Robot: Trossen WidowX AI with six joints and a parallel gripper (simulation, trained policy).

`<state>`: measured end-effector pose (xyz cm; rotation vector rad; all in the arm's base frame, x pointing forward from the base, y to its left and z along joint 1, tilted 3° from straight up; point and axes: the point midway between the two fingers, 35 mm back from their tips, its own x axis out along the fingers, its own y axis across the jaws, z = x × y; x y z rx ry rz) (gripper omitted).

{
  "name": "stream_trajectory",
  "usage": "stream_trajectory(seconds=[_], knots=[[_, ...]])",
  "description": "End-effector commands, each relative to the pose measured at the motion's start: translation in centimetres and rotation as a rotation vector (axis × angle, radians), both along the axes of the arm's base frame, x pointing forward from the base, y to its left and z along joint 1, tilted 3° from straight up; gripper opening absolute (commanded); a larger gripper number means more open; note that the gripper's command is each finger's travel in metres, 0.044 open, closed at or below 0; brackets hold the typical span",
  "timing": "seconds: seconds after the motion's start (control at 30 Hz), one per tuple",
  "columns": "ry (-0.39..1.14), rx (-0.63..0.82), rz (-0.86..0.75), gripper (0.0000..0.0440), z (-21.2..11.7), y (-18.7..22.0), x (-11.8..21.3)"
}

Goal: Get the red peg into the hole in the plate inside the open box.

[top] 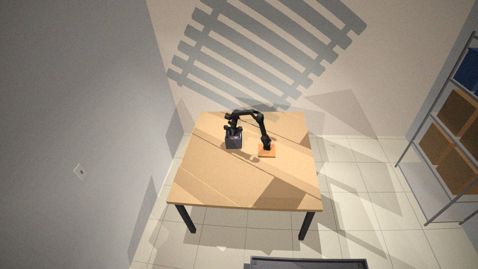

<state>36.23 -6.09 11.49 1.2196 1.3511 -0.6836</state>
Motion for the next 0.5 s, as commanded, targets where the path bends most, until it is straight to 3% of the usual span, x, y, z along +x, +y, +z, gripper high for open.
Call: stream_trajectory(seconds=[0.0, 0.3, 0.47], knots=[[-0.032, 0.036, 0.004, 0.0179, 1.0, 0.0, 0.5], [-0.070, 0.099, 0.001, 0.0233, 2.2, -0.4, 1.2], [-0.090, 0.106, 0.007, 0.0223, 2.6, -0.9, 1.6]])
